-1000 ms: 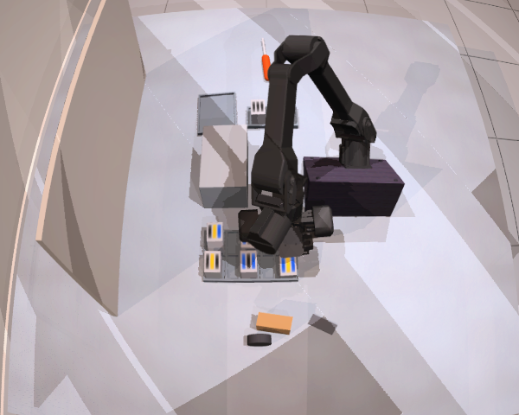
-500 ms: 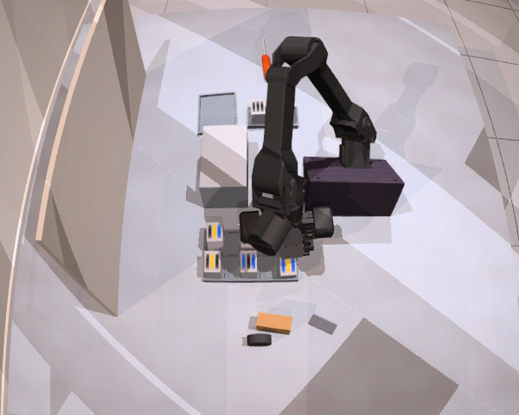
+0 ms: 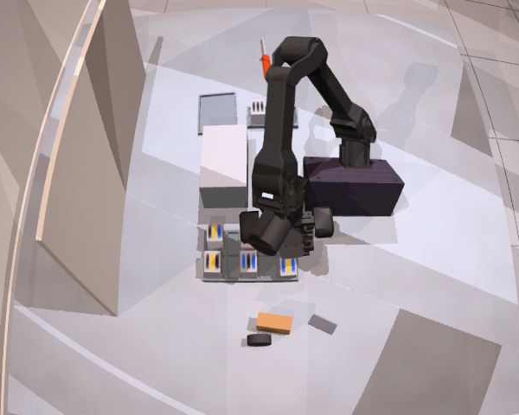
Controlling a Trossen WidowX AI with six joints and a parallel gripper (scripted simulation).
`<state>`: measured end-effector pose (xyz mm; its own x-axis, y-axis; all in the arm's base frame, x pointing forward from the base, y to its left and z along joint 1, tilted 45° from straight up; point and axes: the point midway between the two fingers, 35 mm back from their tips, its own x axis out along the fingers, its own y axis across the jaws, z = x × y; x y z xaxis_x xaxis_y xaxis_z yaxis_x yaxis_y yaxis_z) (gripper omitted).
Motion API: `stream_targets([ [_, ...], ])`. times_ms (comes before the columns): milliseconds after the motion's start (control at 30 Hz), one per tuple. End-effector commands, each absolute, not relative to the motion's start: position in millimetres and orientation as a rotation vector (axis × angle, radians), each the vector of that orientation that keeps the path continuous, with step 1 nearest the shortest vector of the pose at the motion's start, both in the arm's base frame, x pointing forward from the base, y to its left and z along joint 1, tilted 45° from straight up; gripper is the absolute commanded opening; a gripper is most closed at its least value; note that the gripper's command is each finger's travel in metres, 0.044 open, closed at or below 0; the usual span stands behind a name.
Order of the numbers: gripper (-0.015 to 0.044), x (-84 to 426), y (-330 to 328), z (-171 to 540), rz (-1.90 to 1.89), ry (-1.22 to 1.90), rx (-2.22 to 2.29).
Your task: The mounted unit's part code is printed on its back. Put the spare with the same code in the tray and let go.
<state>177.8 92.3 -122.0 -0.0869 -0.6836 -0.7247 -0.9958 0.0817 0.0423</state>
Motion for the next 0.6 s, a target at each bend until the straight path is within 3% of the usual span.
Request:
stream_targets([
  [0, 0.0000, 178, 92, -122, 0.756, 1.829, -1.654],
  [567, 0.0000, 185, 136, -78, 0.759, 1.828, -1.659],
])
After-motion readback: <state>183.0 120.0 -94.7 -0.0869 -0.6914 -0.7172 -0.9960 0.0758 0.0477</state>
